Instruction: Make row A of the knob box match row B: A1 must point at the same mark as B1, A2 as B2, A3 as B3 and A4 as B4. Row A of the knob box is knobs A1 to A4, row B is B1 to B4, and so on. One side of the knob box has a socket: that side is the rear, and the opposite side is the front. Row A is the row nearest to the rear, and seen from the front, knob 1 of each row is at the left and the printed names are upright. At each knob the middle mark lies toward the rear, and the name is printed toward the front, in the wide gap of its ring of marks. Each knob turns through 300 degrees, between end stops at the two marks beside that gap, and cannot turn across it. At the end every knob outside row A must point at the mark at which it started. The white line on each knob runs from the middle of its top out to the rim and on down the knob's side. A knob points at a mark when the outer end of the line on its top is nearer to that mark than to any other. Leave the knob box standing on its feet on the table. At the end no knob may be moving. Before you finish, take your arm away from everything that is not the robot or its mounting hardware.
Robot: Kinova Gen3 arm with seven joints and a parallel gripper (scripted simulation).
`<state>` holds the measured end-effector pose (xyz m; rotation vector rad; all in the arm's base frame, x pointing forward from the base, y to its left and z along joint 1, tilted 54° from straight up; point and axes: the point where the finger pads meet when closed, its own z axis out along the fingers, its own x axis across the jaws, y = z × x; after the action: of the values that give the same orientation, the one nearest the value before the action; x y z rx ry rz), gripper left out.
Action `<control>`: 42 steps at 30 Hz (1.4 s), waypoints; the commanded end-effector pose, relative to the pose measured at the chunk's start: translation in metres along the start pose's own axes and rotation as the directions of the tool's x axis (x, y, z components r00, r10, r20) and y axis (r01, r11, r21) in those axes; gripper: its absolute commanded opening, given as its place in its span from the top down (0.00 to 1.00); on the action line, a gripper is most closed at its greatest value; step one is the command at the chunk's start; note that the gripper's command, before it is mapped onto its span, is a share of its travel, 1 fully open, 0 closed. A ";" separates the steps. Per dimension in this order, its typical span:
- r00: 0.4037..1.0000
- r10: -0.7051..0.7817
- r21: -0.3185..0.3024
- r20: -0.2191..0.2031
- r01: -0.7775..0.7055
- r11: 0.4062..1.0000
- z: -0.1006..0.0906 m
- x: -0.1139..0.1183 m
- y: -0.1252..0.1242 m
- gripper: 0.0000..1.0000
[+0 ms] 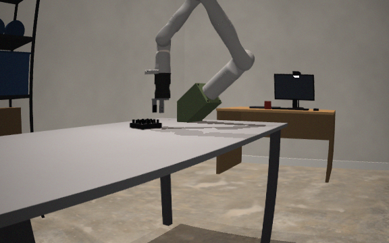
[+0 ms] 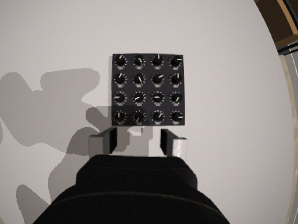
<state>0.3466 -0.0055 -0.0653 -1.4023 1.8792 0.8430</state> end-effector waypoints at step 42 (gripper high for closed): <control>1.000 0.004 0.004 0.001 -0.004 1.000 -0.002 0.001 0.015 0.00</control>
<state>0.3310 -0.0034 -0.0632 -1.3963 1.8820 0.8432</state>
